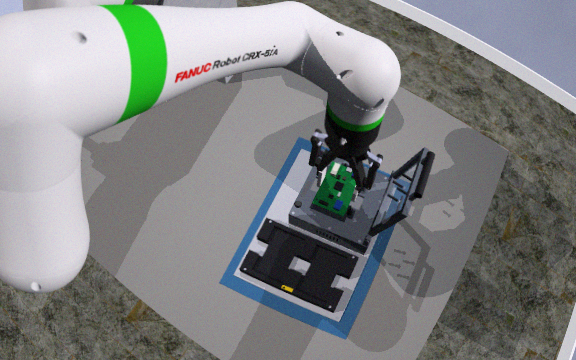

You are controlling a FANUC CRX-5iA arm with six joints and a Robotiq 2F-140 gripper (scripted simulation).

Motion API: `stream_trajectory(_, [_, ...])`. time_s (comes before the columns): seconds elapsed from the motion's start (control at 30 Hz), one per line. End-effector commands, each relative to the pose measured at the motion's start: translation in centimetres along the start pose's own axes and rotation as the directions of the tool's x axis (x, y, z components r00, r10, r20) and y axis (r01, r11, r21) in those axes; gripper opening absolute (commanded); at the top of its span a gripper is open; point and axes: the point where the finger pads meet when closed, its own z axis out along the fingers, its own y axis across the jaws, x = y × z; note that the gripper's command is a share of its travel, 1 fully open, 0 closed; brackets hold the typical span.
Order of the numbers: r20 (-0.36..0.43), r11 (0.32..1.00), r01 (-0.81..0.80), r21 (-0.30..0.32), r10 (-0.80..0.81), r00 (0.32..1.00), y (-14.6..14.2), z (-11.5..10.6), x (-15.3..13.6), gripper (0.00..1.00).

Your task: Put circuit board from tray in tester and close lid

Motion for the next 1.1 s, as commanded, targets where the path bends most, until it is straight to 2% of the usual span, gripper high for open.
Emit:
stream_trajectory(0.0, [0.000, 1.000, 0.000, 0.000, 0.000, 1.000, -0.01, -0.02, -0.02, 0.46])
stream_trajectory(1.07, [0.000, 1.000, 0.000, 0.000, 0.000, 1.000, -0.01, 0.32, -0.02, 0.46])
